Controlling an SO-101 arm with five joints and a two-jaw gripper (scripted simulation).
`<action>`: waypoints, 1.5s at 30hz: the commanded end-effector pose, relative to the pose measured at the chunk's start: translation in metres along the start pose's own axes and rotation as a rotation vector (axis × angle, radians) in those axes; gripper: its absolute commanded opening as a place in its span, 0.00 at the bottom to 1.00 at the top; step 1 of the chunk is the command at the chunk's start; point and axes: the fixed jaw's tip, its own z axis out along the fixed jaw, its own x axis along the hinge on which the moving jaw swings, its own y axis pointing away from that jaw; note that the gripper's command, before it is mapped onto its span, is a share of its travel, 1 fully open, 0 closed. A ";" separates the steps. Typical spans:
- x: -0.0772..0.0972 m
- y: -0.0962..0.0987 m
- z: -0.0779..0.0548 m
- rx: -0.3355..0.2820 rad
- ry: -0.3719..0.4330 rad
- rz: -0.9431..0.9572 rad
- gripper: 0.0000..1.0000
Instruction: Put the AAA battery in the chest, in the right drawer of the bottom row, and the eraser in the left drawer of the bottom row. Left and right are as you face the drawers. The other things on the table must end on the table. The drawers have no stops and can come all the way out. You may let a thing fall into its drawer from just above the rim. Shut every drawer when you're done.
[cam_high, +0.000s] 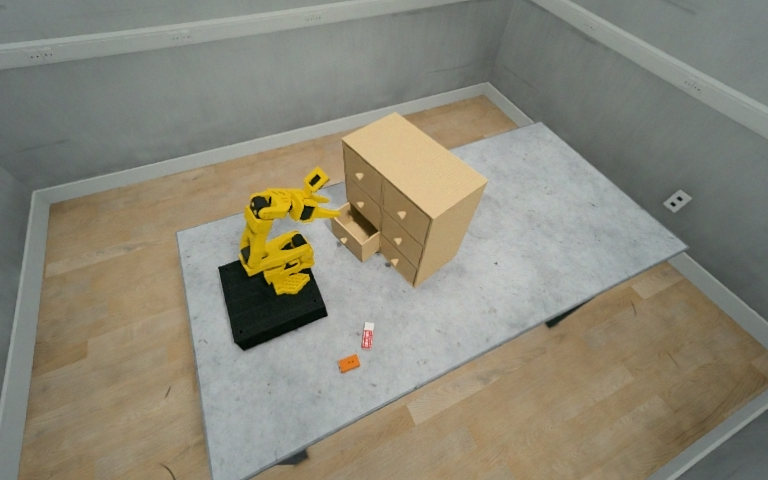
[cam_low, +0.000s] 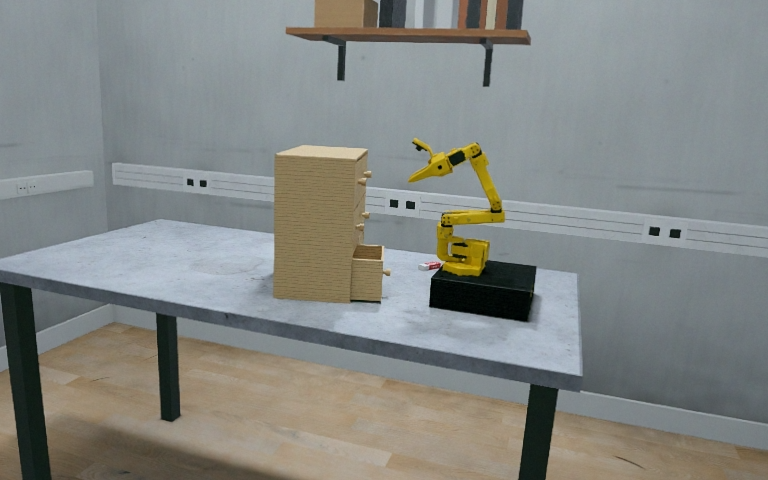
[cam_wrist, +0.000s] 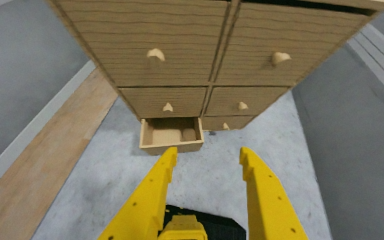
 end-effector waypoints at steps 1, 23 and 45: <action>0.000 -0.015 -0.001 0.107 0.003 0.066 0.27; 0.017 -0.086 -0.026 0.674 0.023 0.394 0.27; 0.043 -0.118 -0.068 1.106 0.038 0.643 0.27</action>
